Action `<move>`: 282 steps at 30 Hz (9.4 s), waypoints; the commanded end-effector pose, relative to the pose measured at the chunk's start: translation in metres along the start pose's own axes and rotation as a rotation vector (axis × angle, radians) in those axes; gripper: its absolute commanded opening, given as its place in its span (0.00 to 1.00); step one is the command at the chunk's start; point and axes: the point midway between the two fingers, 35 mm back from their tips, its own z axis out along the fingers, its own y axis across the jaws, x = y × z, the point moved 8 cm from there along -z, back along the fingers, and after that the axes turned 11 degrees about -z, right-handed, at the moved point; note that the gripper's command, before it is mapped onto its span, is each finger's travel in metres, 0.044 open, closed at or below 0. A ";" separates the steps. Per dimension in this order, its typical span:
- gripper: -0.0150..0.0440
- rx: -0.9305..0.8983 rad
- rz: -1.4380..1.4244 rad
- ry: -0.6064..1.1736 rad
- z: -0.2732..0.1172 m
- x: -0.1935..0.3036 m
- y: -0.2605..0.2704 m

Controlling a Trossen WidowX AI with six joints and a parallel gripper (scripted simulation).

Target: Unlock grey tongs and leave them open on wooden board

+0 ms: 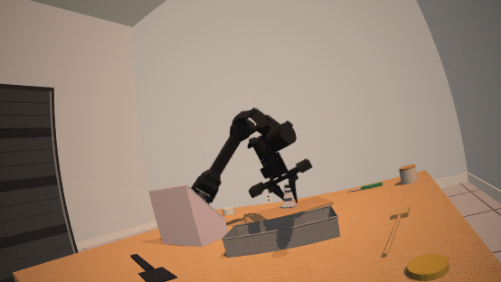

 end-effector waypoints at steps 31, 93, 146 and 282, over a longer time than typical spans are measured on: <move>0.00 -0.264 0.262 0.010 0.000 -0.051 -0.043; 0.00 -0.246 1.175 0.141 -0.001 -0.346 -0.081; 0.00 0.255 1.303 -0.151 -0.049 -0.399 -0.015; 0.00 -0.240 1.354 0.130 -0.008 -0.394 -0.062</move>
